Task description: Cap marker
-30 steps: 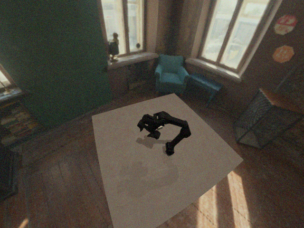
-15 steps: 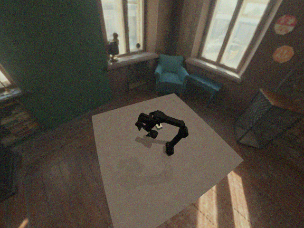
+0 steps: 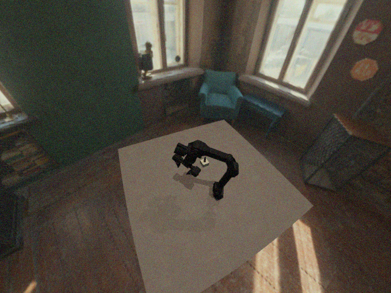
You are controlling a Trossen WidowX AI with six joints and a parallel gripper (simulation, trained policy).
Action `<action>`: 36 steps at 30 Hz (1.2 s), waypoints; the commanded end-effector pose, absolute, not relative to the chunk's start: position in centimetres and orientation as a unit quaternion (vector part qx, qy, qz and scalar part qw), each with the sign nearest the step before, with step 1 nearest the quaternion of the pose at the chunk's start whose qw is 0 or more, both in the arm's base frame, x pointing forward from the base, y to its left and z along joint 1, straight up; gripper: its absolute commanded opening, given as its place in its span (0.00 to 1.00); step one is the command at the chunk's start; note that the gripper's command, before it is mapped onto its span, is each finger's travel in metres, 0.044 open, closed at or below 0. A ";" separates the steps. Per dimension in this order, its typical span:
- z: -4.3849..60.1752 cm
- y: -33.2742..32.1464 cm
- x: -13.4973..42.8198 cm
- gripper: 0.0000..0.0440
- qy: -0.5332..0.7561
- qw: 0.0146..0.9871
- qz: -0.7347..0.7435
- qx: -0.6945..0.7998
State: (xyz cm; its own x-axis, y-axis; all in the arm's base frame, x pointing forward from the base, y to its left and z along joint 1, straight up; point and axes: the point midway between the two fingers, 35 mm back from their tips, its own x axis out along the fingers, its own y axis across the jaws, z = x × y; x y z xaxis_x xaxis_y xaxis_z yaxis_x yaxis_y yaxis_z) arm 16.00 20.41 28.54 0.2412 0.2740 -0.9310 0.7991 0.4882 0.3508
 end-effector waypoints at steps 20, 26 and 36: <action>25.8 18.9 19.7 0.75 0.581 0.594 -0.297 0.470; 25.1 18.2 20.7 0.75 0.579 0.585 -0.319 0.470; 23.9 16.8 22.3 0.75 0.576 0.569 -0.353 0.469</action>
State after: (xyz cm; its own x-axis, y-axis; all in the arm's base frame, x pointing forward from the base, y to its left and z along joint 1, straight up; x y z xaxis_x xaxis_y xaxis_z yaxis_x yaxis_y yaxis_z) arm 21.88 17.19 24.30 0.1056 0.1465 -0.9836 0.9360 0.3192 0.1481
